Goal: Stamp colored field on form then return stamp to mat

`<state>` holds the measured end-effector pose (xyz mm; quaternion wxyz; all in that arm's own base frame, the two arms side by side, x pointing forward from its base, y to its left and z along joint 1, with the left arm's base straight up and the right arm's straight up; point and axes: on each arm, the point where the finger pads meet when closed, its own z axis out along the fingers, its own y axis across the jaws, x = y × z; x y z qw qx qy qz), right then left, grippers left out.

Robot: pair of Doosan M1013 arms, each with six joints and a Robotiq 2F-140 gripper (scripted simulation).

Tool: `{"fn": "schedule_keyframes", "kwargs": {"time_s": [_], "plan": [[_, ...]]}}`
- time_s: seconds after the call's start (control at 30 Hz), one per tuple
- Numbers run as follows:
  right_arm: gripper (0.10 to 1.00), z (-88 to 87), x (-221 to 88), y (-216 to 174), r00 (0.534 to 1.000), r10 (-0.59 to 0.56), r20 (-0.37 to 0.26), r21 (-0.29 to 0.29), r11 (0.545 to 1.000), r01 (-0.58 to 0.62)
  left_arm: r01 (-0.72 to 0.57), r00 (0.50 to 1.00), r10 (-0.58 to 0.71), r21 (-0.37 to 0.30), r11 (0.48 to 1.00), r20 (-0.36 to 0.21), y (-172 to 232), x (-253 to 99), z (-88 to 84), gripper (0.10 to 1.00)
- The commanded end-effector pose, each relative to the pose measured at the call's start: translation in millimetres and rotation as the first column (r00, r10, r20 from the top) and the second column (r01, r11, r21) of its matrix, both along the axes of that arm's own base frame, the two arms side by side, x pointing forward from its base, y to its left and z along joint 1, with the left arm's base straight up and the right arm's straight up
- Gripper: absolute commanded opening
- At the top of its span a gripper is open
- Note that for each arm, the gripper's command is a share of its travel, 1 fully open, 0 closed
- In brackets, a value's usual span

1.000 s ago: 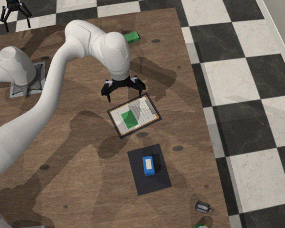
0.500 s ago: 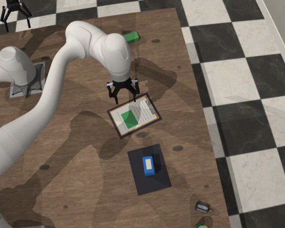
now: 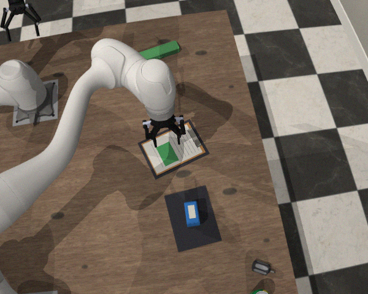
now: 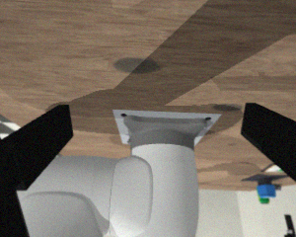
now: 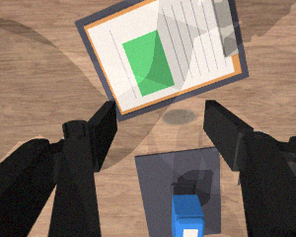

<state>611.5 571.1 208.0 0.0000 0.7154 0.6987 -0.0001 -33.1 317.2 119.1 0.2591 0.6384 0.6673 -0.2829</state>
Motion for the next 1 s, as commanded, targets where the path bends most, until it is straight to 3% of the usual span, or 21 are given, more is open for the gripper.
{"fn": "schedule_keyframes", "kwargs": {"time_s": [0.0,0.73,0.97], "plan": [[0.572,-2.3,6,-27,1.000,0.007,0.004,0.003,1.000,-0.007,-0.003,1.000,0.003,0.002,1.000,0.009,4,2,1.8,1.000],[0.572,-26.8,36,-179,1.000,0.007,0.004,0.002,1.000,-0.007,-0.003,1.000,0.003,0.002,1.000,0.009,4,2,1.8,1.000],[0.572,-31.5,42,-208,1.000,0.007,0.004,0.002,1.000,-0.007,-0.003,1.000,0.003,0.002,1.000,0.009,4,2,1.8,1.000]]}}
